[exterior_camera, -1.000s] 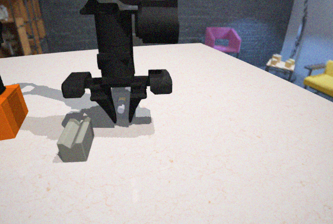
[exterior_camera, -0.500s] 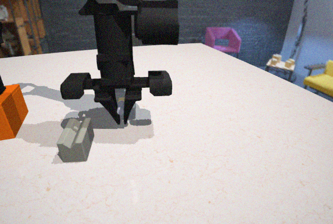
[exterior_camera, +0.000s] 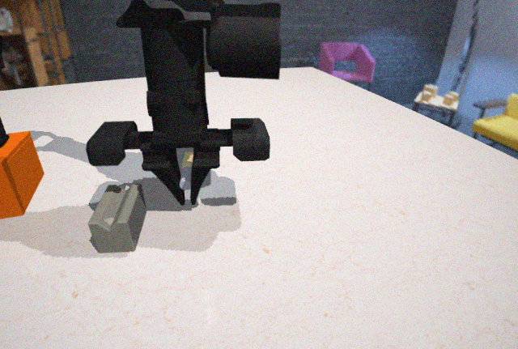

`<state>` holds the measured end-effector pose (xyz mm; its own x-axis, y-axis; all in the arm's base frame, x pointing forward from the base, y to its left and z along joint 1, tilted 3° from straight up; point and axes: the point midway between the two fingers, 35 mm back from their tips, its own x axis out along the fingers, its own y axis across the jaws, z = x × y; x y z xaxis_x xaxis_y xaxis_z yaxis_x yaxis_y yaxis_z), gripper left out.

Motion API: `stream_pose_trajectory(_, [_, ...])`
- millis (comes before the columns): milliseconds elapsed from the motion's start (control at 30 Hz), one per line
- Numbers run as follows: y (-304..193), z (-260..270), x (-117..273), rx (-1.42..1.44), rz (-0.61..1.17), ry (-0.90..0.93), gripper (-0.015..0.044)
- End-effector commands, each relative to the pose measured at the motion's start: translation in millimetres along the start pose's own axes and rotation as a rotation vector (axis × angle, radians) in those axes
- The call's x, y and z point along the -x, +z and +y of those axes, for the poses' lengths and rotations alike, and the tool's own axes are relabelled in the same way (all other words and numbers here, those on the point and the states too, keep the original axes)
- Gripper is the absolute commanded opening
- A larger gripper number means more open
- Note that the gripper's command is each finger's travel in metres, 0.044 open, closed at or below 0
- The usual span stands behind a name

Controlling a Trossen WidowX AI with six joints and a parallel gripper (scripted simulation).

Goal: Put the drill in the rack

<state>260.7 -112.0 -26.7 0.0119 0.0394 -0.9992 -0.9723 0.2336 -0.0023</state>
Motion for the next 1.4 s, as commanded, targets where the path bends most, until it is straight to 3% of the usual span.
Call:
stream_pose_trajectory(0, [-6.0,-3.6,2.4,0.006,0.004,-0.008,0.0])
stream_pose_trajectory(367, [-23.5,-4.7,2.4,0.006,0.005,-0.008,0.0])
stream_pose_trajectory(933, [-12.6,-1.6,-1.0,0.006,0.004,-0.007,0.044])
stream_pose_trajectory(1367, [-5.8,-2.6,-2.5,0.006,0.004,-0.008,0.044])
